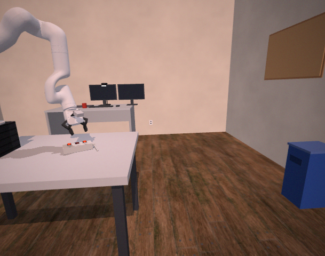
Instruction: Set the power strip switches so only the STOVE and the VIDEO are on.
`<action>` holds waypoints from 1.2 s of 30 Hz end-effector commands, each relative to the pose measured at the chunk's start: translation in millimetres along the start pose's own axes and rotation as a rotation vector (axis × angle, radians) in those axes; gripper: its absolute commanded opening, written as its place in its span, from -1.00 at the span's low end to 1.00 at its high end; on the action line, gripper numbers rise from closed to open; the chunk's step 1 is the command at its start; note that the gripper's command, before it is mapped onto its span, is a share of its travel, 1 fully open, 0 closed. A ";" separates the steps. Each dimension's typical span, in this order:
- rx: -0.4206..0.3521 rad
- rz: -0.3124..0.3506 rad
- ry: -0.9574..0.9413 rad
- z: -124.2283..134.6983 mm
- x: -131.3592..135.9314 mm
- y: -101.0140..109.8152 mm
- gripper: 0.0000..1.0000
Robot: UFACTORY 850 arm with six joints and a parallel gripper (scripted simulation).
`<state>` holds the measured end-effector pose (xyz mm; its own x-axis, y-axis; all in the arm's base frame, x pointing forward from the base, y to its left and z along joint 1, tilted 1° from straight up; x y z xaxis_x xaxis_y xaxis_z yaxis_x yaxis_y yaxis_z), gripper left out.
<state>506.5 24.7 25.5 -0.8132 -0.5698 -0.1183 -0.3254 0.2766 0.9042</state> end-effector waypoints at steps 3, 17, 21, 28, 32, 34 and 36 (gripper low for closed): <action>-0.165 -0.058 0.171 -23.2 -15.6 2.2 1.00; -0.338 -0.086 0.481 -71.3 -14.0 17.0 1.00; -0.338 -0.086 0.481 -71.3 -14.0 17.0 1.00; -0.367 -0.082 0.549 -83.4 -10.2 20.8 1.00; -0.367 -0.082 0.549 -83.4 -10.2 20.8 1.00; -0.391 -0.075 0.607 -94.4 -6.0 24.2 1.00; -0.391 -0.075 0.607 -94.4 -6.0 24.2 1.00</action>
Point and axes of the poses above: the point where the finger pads meet when closed, its own y axis back along the fingers, its own x axis across the jaws, z = x × y, the point moved 10 cm from there along y, back along the fingers, and after that the axes turned 10 degrees about -y, right-handed, at the moved point
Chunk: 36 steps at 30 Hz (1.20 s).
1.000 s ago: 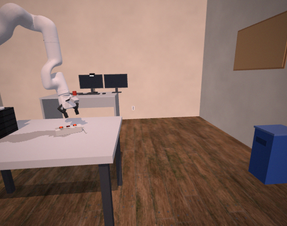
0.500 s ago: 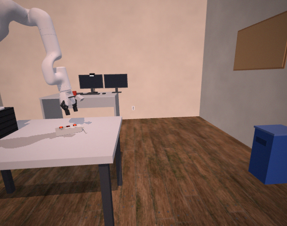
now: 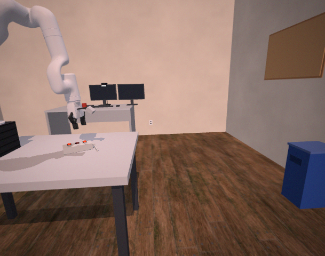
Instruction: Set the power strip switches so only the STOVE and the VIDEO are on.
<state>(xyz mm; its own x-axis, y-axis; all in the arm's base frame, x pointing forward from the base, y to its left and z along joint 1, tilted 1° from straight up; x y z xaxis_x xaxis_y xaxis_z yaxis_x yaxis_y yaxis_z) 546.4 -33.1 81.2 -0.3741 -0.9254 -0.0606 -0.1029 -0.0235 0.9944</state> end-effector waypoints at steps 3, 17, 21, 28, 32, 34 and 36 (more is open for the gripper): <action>-0.039 0.028 0.076 -9.0 10.9 11.5 1.00; -0.078 0.050 0.151 -16.0 25.2 22.3 1.00; -0.078 0.050 0.151 -16.0 25.2 22.3 1.00; -0.078 0.050 0.157 -15.5 24.9 21.5 1.00; -0.080 0.047 0.251 -7.6 20.8 8.7 1.00; -0.085 0.041 0.438 9.1 13.2 -16.1 1.00; -0.087 0.037 0.526 17.5 9.9 -27.6 1.00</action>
Point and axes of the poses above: the point where the finger pads meet when closed, its own y axis back along the fingers, its own x axis across the jaws, z = x × y, the point moved 10 cm from there along y, back along the fingers, and after that the axes turned 10 degrees about -y, right-handed, at the moved point
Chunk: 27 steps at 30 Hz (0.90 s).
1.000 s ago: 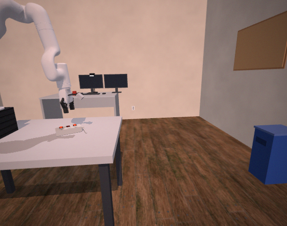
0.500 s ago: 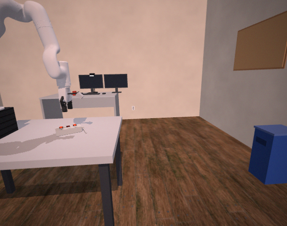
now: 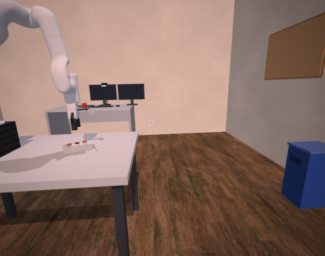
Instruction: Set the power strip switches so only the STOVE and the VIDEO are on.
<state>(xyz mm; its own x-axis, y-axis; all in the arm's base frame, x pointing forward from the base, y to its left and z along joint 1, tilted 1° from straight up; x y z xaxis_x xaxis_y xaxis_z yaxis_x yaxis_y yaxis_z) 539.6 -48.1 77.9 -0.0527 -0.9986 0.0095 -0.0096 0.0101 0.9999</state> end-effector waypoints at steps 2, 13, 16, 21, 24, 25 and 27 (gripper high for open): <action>0.005 -0.007 0.286 17.6 -19.4 -38.4 1.00; 0.005 -0.007 0.292 18.0 -19.8 -39.1 -1.00; 0.005 -0.007 0.292 18.0 -19.8 -39.1 -1.00; 0.005 -0.007 0.292 18.0 -19.8 -39.1 -1.00; 0.005 -0.007 0.292 18.0 -19.8 -39.1 -1.00; 0.005 -0.007 0.292 18.0 -19.8 -39.1 -1.00; 0.005 -0.007 0.292 18.0 -19.8 -39.1 -1.00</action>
Point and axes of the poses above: the point where the finger pads meet when closed, its own y axis back along the fingers, its own x axis across the jaws, z = x × y, the point moved 10 cm from there along y, back along the fingers, and after that the axes turned 10 degrees about -y, right-handed, at the moved point
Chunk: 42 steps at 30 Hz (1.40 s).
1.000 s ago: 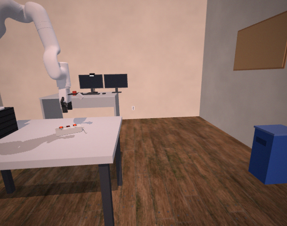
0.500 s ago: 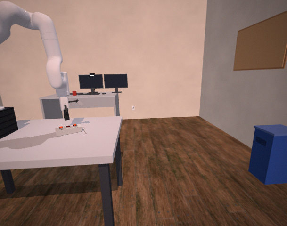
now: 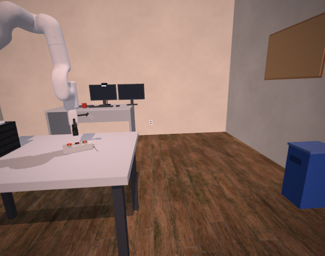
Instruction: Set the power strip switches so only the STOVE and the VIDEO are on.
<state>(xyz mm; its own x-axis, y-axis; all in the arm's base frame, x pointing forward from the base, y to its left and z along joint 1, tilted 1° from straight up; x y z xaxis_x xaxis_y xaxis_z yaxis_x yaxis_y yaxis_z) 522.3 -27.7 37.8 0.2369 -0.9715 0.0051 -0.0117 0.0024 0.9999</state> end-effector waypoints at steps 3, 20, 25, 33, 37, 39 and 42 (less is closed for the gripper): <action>0.002 0.000 0.000 -0.7 0.2 0.6 -1.00; 0.002 0.000 0.000 -0.7 0.3 0.1 -1.00; 0.002 -0.001 0.000 -0.7 0.4 -1.3 -1.00; 0.002 -0.002 0.000 -0.8 0.6 -7.1 -1.00; 0.002 -0.002 0.000 -0.9 0.6 -9.7 -1.00; 0.002 -0.002 0.000 -0.9 0.7 -12.5 -1.00; 0.002 -0.002 0.000 -1.0 0.7 -17.0 -1.00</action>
<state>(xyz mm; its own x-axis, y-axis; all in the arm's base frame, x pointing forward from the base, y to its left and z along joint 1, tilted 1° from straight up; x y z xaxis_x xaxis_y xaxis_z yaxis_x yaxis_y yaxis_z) 522.8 -28.1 24.1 0.2373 -0.9714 0.0031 -0.0120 0.0002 0.9999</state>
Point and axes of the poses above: the point where the finger pads meet when closed, its own y axis back along the fingers, its own x axis across the jaws, z = x × y, the point moved 10 cm from there along y, back along the fingers, and after that the axes turned 10 degrees about -y, right-handed, at the moved point
